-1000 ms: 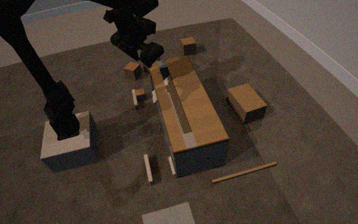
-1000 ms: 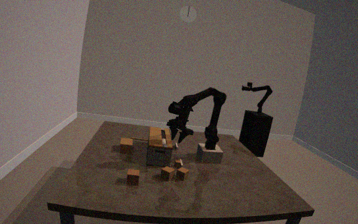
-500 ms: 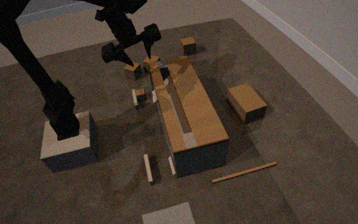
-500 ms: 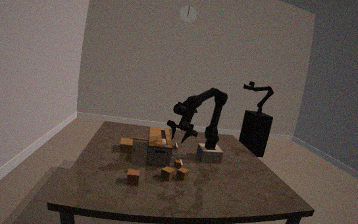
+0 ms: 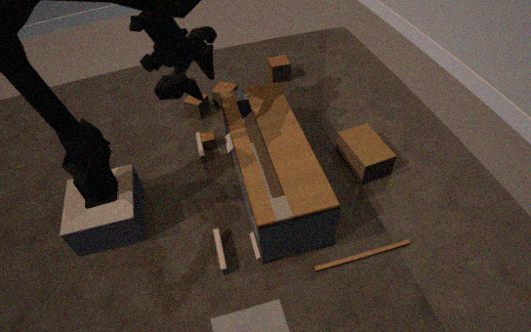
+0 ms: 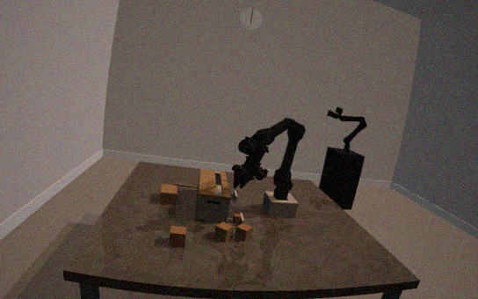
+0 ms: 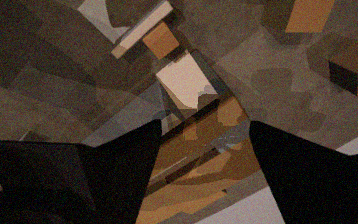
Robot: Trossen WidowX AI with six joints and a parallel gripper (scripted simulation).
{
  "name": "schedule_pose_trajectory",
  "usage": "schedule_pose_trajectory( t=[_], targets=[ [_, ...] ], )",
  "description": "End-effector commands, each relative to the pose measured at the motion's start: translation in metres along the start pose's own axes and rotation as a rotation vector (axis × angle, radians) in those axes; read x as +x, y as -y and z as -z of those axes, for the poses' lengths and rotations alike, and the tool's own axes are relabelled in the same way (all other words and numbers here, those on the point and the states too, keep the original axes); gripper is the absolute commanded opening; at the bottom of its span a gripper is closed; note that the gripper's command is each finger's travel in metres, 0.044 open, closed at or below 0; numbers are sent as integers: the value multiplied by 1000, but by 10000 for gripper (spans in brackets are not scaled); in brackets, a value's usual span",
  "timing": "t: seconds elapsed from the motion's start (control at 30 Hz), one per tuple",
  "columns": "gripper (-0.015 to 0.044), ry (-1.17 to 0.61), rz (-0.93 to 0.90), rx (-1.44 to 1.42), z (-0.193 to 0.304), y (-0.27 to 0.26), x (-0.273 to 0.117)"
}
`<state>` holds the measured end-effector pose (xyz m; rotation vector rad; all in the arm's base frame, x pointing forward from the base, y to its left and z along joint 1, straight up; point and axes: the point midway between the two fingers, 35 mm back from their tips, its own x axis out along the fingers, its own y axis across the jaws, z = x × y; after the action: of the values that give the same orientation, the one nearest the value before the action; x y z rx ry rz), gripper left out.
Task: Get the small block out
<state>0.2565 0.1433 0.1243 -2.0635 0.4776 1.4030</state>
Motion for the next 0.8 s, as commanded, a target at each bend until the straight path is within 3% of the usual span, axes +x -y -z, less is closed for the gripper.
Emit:
schedule_pose_trajectory(
  t=[0.0, 0.5, 0.7, 0.77],
  targets=[
    [285, -63, -21, -646, -8, -5, 0],
    [285, -63, -21, -646, -9, -5, 3],
    [285, -63, -21, -646, -30, -24, 80],
    [285, -63, -21, -646, -33, -28, 89]
  ],
)
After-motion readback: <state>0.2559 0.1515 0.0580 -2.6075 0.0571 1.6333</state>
